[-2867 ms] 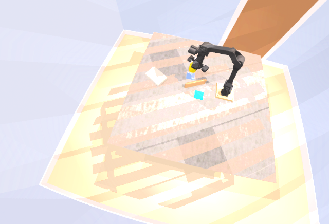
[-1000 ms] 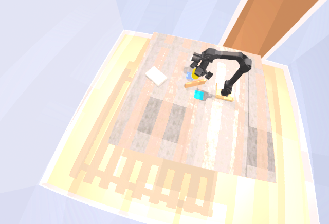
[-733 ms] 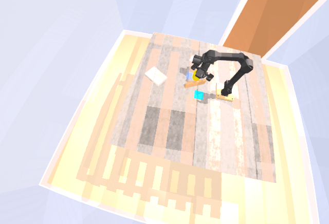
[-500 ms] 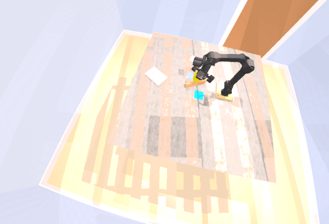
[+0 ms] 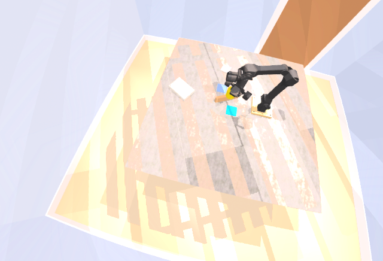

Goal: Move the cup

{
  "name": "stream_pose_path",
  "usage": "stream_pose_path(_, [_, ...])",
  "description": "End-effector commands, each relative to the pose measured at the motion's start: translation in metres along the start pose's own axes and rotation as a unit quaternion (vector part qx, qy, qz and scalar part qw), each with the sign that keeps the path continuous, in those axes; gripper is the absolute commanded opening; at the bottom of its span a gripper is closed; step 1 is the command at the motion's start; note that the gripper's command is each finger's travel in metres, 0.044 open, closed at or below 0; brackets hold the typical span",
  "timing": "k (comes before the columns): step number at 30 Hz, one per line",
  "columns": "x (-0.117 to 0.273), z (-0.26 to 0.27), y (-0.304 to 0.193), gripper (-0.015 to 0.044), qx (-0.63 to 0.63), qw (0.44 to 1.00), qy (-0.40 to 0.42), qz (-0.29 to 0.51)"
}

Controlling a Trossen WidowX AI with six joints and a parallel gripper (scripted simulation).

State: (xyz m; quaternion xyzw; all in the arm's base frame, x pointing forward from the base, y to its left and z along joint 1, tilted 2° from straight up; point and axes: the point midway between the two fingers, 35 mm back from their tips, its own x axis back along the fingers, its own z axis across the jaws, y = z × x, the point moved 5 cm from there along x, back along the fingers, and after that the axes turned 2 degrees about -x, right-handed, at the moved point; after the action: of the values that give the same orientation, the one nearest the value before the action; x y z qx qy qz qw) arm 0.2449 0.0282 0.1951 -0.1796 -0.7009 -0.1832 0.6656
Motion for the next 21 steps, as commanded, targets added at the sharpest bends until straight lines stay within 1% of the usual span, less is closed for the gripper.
stream_pose_path(1, [0.000,0.009,0.003,0.0000,-0.002,1.000,0.000,0.002])
stream_pose_path(21, [0.001,0.041,0.020,0.0000,-0.002,1.000,0.002,0.001])
